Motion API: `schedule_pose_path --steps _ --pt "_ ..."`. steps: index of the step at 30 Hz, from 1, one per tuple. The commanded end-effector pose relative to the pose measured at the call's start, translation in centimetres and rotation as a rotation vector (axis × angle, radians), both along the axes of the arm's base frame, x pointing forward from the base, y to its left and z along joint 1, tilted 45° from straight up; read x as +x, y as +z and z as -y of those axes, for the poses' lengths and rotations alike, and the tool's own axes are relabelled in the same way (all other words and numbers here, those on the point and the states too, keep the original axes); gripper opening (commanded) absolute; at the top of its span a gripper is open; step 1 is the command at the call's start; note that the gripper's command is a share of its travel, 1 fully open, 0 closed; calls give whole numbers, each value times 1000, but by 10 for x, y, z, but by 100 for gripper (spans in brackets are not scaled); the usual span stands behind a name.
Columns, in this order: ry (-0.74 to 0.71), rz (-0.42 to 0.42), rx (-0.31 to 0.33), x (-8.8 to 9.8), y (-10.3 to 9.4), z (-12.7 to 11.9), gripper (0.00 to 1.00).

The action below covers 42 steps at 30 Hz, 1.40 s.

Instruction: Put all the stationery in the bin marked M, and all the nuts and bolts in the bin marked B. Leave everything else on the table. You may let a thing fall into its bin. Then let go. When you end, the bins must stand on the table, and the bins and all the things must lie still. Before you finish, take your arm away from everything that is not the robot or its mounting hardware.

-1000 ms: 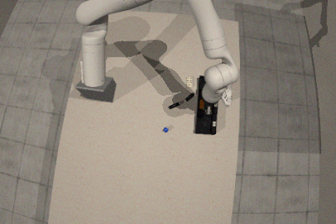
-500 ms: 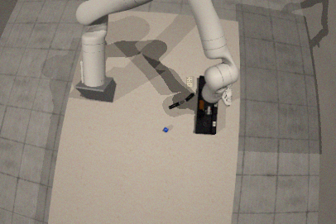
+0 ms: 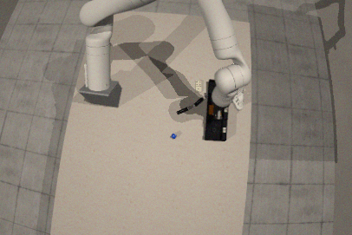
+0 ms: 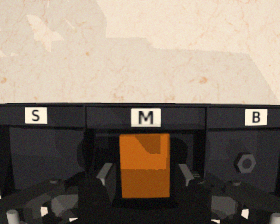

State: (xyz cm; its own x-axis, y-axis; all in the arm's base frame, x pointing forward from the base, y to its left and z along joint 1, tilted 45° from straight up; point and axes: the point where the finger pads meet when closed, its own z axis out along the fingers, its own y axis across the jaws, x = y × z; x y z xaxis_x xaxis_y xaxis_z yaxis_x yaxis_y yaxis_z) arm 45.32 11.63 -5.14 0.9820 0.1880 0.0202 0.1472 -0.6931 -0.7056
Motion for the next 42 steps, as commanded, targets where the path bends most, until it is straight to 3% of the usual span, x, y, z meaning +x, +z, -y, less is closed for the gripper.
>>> schedule_pose_path --steps 1,10,14,22,23,42 --pt "-4 6 -2 3 4 4 46" --pt "-4 6 -2 4 11 11 46" --pt "-4 6 -2 6 22 22 46" --pt "-4 6 -2 6 23 22 46" --pt "-4 6 -2 7 25 25 100" --pt "-4 6 -2 13 68 67 100"
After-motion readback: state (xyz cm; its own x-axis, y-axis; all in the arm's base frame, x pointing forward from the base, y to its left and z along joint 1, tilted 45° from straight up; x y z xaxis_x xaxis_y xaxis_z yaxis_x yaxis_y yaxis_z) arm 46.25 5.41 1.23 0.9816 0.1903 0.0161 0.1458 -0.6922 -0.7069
